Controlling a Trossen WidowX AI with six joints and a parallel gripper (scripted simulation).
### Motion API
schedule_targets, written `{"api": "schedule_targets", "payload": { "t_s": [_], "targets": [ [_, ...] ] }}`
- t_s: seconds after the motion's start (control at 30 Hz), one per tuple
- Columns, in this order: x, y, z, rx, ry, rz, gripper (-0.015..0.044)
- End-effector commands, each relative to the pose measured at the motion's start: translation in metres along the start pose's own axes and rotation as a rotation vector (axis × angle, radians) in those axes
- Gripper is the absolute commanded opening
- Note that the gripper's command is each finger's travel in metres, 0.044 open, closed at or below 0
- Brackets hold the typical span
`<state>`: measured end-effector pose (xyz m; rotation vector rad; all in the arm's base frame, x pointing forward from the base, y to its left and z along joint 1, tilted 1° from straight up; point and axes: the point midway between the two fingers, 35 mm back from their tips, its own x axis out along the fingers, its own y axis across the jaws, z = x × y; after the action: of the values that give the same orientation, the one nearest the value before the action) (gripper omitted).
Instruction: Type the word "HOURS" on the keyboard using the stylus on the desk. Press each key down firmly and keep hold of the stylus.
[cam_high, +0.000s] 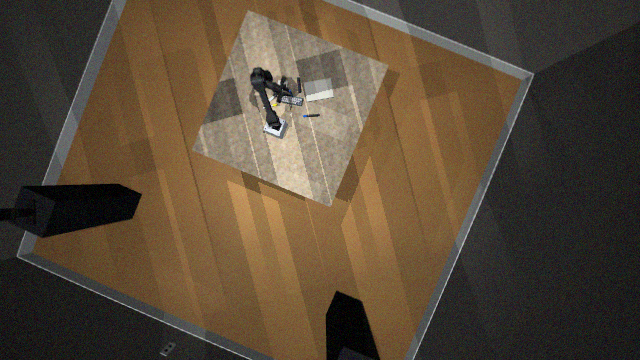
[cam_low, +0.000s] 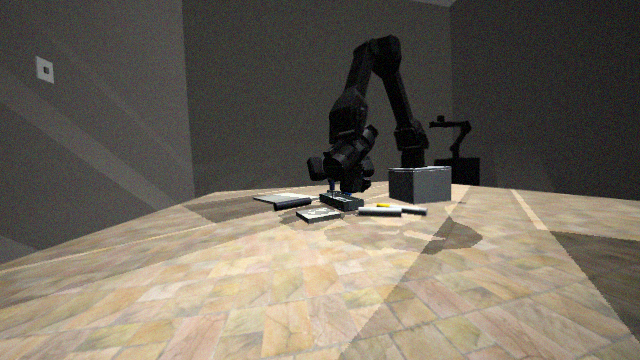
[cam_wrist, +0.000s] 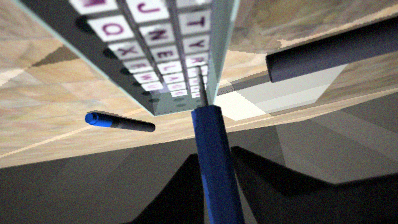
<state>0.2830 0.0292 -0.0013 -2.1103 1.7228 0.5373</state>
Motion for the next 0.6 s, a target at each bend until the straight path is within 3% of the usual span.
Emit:
{"api": "schedule_targets", "payload": {
  "t_s": [0.0,0.57],
  "targets": [
    [0.0009,0.0002,0.0024,0.004,-0.003,0.002,0.0081],
    [0.0040,0.0003,0.0077,0.004,-0.003,0.002,0.0081]
  ]
}}
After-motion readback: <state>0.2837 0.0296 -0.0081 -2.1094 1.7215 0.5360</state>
